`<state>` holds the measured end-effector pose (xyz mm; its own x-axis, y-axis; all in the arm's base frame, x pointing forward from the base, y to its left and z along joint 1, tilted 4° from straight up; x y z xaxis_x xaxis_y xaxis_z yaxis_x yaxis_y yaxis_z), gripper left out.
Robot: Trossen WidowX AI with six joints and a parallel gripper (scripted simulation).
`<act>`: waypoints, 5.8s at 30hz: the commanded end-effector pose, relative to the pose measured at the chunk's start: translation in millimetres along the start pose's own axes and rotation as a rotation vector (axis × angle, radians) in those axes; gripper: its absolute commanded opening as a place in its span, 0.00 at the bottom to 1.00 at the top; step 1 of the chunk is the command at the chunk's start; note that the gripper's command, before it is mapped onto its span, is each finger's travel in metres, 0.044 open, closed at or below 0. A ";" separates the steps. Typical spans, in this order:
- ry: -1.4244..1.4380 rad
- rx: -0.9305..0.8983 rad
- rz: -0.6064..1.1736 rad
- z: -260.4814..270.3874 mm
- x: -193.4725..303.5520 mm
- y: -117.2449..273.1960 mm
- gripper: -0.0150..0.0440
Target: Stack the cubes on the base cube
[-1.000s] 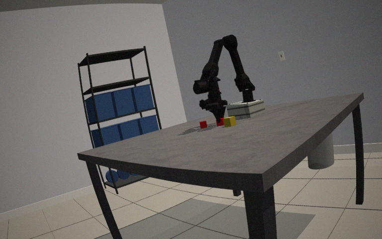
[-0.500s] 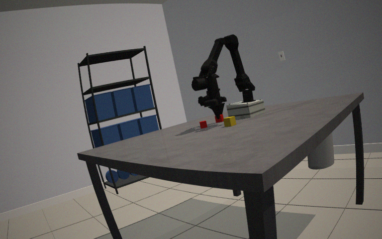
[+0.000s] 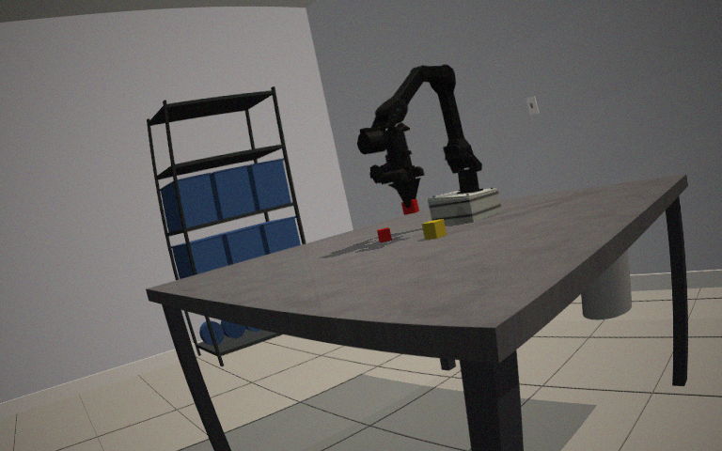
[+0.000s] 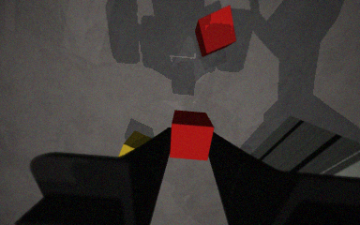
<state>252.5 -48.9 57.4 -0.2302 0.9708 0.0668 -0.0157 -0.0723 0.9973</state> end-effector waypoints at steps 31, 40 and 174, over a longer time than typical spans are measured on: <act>0.170 -0.002 -0.004 29.3 21.4 33.1 0.43; 0.269 -0.002 -0.004 48.7 36.2 24.2 0.43; 0.438 0.001 -0.014 -12.3 -101.2 -30.4 0.70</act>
<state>266.1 -148.9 25.3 -0.6234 0.7815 0.0252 -0.0284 -0.0548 0.9981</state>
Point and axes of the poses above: the point midway between the two fingers, 35 mm back from their tips, its own y axis back along the fingers, its own z axis across the jaws, x = y × z, the point moved 2 cm from there along y, back along the fingers, and after that the axes turned 6 degrees about -y, right-handed, at the moved point
